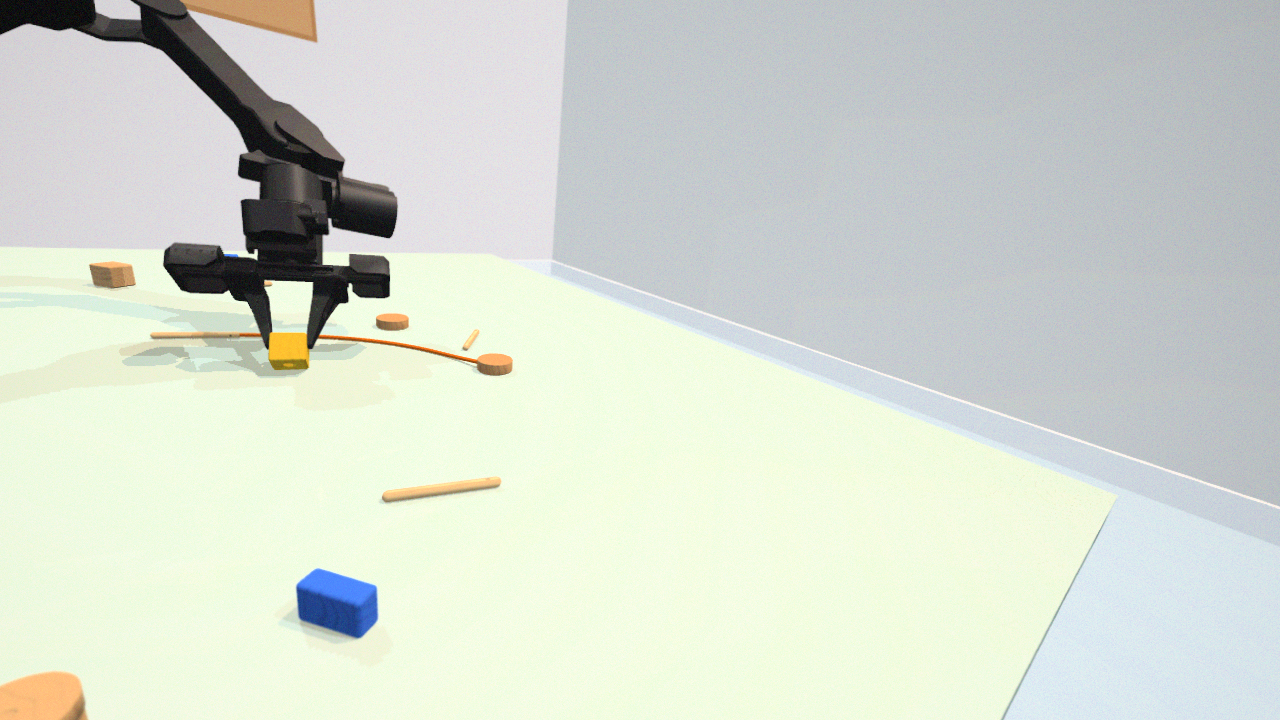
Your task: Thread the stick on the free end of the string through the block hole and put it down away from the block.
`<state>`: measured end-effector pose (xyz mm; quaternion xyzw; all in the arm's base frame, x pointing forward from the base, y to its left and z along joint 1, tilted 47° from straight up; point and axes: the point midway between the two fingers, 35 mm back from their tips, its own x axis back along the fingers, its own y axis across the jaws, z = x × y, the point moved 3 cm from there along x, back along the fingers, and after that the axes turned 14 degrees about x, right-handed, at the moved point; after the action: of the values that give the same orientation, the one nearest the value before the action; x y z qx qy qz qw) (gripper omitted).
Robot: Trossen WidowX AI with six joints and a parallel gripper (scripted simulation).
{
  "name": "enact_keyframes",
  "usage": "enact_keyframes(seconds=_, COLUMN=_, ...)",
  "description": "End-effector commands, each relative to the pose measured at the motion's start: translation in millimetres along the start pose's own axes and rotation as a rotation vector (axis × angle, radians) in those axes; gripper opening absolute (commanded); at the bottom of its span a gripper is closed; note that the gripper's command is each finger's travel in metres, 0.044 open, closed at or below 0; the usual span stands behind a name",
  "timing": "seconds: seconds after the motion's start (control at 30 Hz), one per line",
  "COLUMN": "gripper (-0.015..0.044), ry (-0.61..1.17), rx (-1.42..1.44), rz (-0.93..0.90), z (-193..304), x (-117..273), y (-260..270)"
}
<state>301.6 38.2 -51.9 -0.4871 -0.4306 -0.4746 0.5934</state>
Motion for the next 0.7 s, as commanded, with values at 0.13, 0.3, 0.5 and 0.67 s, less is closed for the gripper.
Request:
enact_keyframes(seconds=0.13, gripper=0.0000, ry=-0.040, rx=-0.006, rz=0.009, z=4.3, x=1.2, y=3.1)
enact_keyframes(seconds=0.3, gripper=0.0000, ry=-0.121, rx=-0.008, rz=0.035, z=11.1, x=1.1, y=4.8)
enact_keyframes(seconds=0.5, gripper=0.0000, ry=-0.213, rx=-0.007, rz=0.056, z=19.1, x=1.9, y=6.7)
enact_keyframes(seconds=0.67, gripper=0.0131, ry=-0.175, rx=-0.005, rz=0.050, z=14.9, x=1.9, y=4.5)
